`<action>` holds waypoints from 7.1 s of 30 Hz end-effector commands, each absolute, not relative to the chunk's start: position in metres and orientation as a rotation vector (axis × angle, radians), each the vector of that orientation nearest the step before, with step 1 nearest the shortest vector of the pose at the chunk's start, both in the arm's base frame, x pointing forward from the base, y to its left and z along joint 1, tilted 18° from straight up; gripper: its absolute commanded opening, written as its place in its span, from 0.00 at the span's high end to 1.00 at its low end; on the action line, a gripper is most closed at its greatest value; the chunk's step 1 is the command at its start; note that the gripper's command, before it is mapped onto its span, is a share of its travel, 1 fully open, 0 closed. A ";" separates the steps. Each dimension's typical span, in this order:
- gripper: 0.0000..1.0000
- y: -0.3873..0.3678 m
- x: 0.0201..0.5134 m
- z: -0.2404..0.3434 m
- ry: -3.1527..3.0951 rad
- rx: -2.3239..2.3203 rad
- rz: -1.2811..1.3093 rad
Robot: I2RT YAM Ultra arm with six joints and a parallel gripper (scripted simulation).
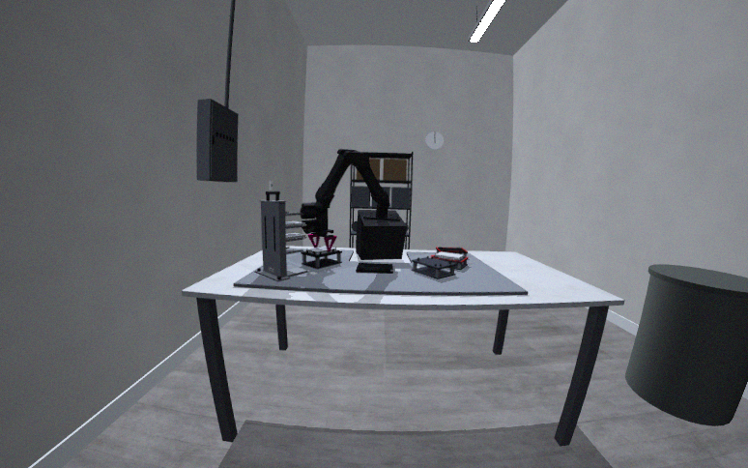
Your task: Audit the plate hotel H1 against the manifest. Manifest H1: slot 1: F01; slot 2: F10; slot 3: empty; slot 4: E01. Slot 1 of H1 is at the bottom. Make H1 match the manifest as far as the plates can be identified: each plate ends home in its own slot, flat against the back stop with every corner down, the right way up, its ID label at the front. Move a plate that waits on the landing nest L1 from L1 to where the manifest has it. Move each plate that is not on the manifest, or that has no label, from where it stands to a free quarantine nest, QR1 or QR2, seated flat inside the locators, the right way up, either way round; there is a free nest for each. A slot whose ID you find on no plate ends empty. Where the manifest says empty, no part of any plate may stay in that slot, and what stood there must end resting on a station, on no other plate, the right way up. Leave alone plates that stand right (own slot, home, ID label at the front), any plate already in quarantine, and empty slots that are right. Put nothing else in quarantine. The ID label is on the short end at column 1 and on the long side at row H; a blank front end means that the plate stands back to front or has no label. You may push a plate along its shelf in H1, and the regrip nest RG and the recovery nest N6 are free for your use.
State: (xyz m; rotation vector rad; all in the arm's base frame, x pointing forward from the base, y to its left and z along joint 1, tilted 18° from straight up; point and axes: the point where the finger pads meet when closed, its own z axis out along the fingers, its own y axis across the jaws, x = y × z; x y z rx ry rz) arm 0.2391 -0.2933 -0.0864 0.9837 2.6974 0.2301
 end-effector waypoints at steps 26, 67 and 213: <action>0.00 -0.302 0.219 -0.012 2.682 0.981 0.209; 0.00 -0.306 0.189 0.080 2.682 0.981 0.208; 0.00 -0.021 0.283 0.103 1.958 0.837 -0.140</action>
